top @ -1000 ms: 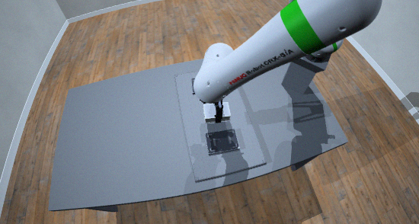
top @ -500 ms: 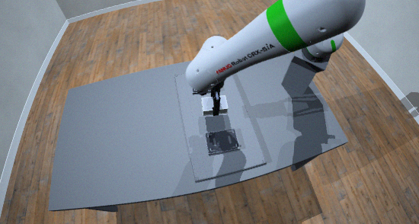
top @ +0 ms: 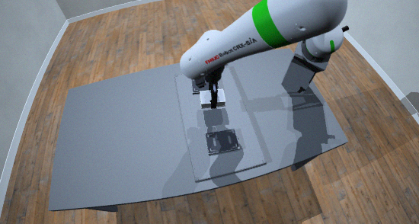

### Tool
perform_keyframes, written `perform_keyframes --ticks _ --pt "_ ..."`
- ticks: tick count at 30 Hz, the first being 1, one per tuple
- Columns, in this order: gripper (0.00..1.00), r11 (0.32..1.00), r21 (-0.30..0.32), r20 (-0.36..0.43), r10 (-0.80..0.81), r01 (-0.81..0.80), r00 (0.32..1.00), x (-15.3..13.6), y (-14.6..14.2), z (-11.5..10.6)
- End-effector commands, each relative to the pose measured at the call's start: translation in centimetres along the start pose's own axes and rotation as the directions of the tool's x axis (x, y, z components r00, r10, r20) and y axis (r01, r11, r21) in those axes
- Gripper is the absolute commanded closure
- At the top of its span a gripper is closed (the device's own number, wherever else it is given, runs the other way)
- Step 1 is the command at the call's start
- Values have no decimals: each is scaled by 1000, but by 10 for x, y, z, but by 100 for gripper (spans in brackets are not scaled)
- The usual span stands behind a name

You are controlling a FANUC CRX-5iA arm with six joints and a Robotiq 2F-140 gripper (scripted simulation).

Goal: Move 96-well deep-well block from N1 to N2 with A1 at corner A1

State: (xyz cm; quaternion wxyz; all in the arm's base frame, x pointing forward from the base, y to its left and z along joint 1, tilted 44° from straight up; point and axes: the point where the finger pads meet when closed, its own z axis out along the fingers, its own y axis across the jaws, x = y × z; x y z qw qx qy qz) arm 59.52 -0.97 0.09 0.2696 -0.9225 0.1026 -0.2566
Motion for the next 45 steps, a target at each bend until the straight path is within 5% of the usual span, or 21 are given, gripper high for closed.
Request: perform_keyframes --ticks 1,45 --pt "90 1000 0 -1 -1 1 1000 2 11 0" --pt "90 1000 0 -1 -1 1 1000 16 137 0"
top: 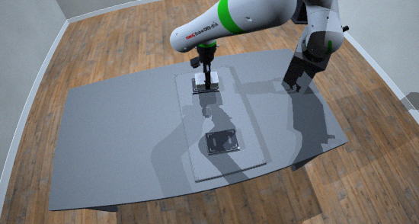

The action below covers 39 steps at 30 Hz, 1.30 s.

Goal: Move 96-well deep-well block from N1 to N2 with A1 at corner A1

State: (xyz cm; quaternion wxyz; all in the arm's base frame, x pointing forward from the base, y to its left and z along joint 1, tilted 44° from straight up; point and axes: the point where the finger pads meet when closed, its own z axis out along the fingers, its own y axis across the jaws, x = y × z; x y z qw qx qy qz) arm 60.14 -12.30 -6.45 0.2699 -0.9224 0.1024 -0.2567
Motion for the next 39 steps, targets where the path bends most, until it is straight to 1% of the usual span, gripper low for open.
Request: perform_keyframes --ticks 1,12,15,39 --pt "90 1000 -1 -1 0 0 1000 2 11 -1" --pt "90 1000 -1 -1 0 0 1000 6 48 -1" --pt "90 1000 -1 -1 0 0 1000 6 51 -1" --pt "90 1000 -1 -1 -1 1 1000 6 51 -1"
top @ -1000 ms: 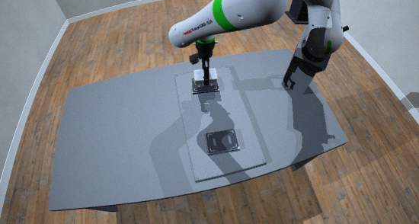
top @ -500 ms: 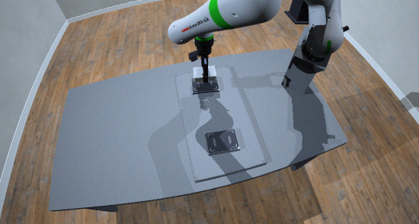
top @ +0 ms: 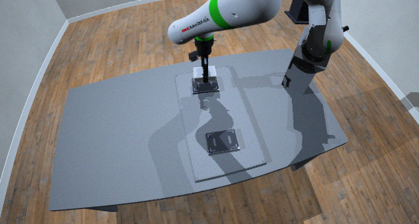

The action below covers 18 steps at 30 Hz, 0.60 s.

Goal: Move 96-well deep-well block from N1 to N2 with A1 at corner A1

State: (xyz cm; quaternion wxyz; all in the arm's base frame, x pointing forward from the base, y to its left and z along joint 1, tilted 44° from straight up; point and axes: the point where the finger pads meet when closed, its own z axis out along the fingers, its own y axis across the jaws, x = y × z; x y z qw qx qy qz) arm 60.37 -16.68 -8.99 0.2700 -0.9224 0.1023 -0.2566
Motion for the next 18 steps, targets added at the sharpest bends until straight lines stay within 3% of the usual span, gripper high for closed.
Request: perform_keyframes --ticks 1,11,18 --pt "90 1000 -1 -1 0 0 1000 1 0 -1" --pt "90 1000 -1 -1 0 0 1000 1 0 -1" --pt "90 1000 -1 -1 0 0 1000 1 0 11"
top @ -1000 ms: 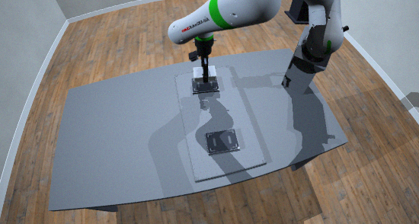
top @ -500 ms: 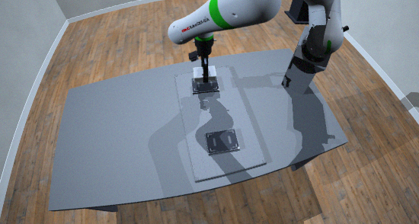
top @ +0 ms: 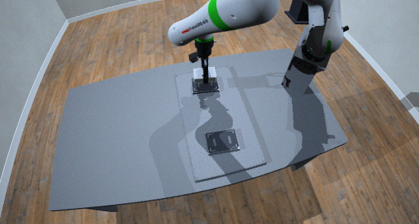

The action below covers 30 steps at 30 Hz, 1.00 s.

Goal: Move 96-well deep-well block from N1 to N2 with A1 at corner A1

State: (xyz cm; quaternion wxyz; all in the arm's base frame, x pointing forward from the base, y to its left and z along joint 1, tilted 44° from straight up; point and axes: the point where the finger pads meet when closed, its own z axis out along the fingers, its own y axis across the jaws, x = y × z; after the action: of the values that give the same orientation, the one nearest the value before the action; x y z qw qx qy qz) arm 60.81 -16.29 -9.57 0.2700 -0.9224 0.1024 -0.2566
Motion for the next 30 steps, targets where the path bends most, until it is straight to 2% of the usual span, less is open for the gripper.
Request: perform_keyframes --ticks 1,30 --pt "90 1000 -1 -1 0 0 1000 1 0 4" --pt "90 1000 -1 -1 0 0 1000 1 0 46"
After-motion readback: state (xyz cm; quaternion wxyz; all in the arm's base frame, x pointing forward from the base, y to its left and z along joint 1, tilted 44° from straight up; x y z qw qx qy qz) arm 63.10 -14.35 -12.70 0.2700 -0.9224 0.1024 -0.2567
